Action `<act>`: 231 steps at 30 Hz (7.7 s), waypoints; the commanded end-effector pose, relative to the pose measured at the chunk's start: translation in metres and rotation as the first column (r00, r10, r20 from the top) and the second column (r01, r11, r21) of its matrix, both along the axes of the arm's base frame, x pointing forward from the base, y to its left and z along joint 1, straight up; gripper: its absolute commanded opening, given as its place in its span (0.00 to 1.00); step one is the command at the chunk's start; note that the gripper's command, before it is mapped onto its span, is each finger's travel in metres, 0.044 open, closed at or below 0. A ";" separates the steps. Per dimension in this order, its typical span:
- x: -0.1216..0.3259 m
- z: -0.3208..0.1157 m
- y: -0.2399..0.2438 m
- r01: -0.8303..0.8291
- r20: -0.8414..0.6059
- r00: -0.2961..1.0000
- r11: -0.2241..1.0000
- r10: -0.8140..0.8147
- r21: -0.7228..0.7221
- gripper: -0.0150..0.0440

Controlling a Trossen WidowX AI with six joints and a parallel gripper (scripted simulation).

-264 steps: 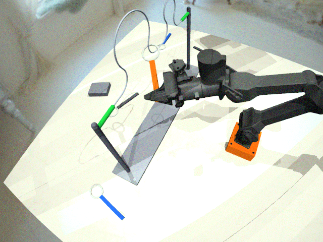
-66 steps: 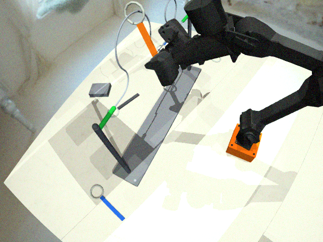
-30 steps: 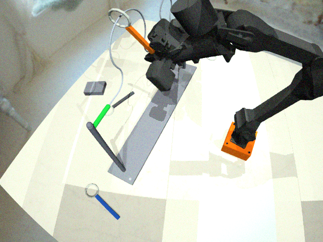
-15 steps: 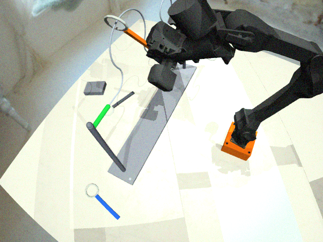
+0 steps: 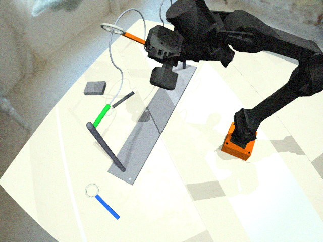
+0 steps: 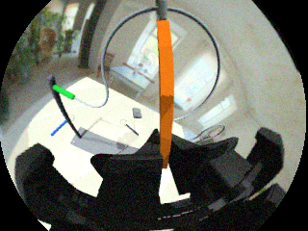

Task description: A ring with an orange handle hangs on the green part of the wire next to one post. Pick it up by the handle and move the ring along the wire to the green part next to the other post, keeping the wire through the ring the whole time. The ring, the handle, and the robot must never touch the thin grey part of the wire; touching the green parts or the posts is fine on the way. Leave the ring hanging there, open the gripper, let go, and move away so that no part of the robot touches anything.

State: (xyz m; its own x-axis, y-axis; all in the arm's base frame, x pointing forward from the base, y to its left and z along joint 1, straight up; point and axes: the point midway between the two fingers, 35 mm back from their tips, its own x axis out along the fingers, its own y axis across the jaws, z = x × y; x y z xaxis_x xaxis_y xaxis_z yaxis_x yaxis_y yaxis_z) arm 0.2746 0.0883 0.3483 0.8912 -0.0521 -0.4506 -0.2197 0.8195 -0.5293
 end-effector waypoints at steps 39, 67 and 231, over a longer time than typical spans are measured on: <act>0.002 0.018 -0.014 0.033 0.084 0.996 0.847 0.013 -0.530 0.00; 0.002 0.032 -0.017 0.073 0.126 0.991 0.602 0.046 -0.795 0.00; -0.009 -0.186 0.156 -0.037 0.010 0.999 0.797 0.038 0.603 0.00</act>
State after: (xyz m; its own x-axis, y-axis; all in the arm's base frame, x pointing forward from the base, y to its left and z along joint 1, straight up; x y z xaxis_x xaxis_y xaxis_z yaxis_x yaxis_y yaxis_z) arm 0.2655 0.2398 0.1594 0.8829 0.2642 -0.3881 -0.2611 0.9633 0.0620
